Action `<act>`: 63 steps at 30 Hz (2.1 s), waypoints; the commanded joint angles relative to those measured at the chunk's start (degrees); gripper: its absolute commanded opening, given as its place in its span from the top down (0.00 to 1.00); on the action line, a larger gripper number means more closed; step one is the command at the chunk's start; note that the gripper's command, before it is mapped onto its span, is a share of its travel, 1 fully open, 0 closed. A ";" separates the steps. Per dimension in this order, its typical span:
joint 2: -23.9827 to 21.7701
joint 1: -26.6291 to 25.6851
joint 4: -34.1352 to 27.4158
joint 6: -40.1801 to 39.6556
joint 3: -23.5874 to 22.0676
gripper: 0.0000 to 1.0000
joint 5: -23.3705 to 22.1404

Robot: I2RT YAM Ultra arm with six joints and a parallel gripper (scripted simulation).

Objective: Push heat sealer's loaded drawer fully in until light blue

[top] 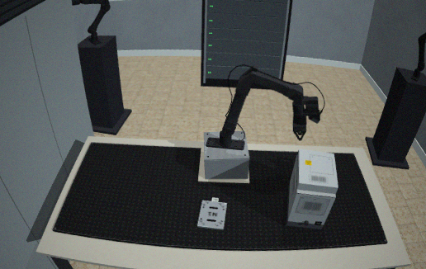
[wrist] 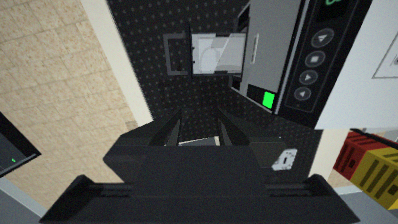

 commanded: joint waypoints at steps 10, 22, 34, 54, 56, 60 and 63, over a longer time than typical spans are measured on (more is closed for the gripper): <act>2.71 4.20 -7.15 -0.96 2.41 0.55 -1.21; -1.55 9.29 -7.66 1.59 -4.48 0.55 -1.68; -1.80 8.91 -6.66 1.46 -2.24 0.55 -1.22; -1.80 8.91 -6.66 1.46 -2.24 0.55 -1.22; -1.80 8.91 -6.66 1.46 -2.24 0.55 -1.22; -1.80 8.91 -6.66 1.46 -2.24 0.55 -1.22; -1.80 8.91 -6.66 1.46 -2.24 0.55 -1.22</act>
